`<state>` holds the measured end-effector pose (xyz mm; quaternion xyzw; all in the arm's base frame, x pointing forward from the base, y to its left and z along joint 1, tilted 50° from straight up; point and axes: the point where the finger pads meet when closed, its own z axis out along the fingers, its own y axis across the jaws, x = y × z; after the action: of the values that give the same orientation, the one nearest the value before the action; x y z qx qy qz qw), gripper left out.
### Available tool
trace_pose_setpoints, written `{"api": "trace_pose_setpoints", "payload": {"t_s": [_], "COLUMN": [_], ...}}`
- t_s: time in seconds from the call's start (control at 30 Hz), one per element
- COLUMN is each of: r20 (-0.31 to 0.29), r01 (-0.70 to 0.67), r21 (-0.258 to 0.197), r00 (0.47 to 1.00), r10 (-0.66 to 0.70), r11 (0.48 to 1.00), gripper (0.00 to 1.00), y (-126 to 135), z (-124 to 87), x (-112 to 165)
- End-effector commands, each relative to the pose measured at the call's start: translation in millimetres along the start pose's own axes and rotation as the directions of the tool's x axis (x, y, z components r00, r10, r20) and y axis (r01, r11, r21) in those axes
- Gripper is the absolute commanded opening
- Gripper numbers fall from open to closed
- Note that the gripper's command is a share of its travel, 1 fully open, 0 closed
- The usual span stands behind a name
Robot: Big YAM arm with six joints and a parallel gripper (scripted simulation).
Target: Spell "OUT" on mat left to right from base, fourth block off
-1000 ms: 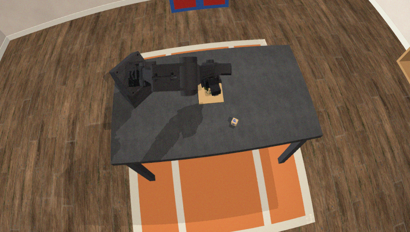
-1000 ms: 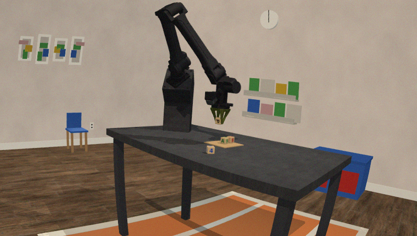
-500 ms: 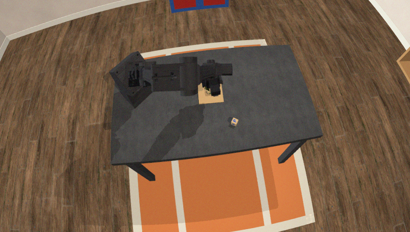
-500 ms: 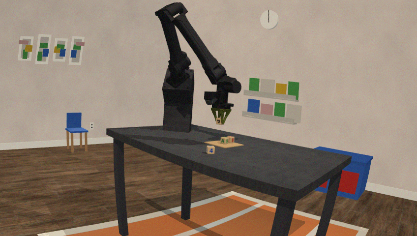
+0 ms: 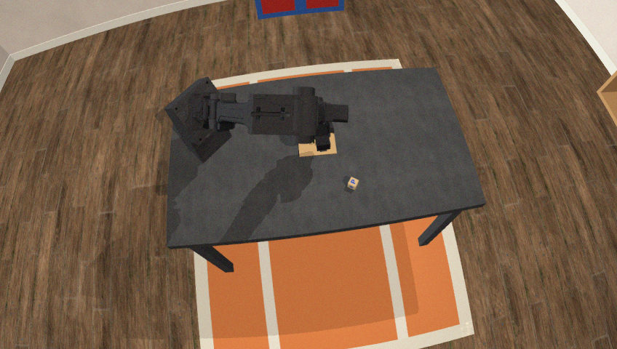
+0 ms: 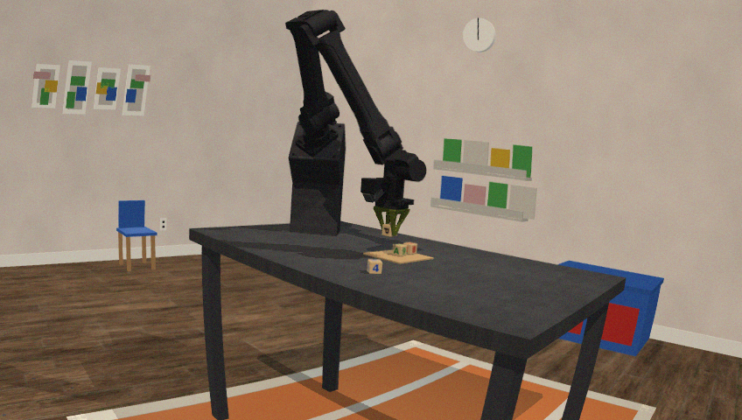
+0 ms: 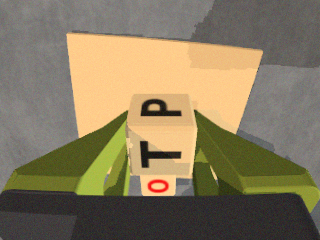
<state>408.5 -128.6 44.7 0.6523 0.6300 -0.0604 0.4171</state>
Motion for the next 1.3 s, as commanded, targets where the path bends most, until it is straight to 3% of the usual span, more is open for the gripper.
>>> {"api": "trace_pose_setpoints", "payload": {"t_s": [0.0, 0.37, 1.27], "r20": [0.011, 0.011, 0.010], "r01": [0.012, 0.013, 0.019], "r21": [-0.009, -0.008, -0.005], "r00": [1.000, 1.000, 1.000], "r10": [-0.012, -0.013, -0.019], "r11": [1.000, 1.000, 1.000], "gripper": [0.25, 0.25, 0.25], "y": [4.6, 3.7, 0.9], "z": [17.9, 57.4, 59.8], "x": [-3.2, -3.4, -1.3]}}
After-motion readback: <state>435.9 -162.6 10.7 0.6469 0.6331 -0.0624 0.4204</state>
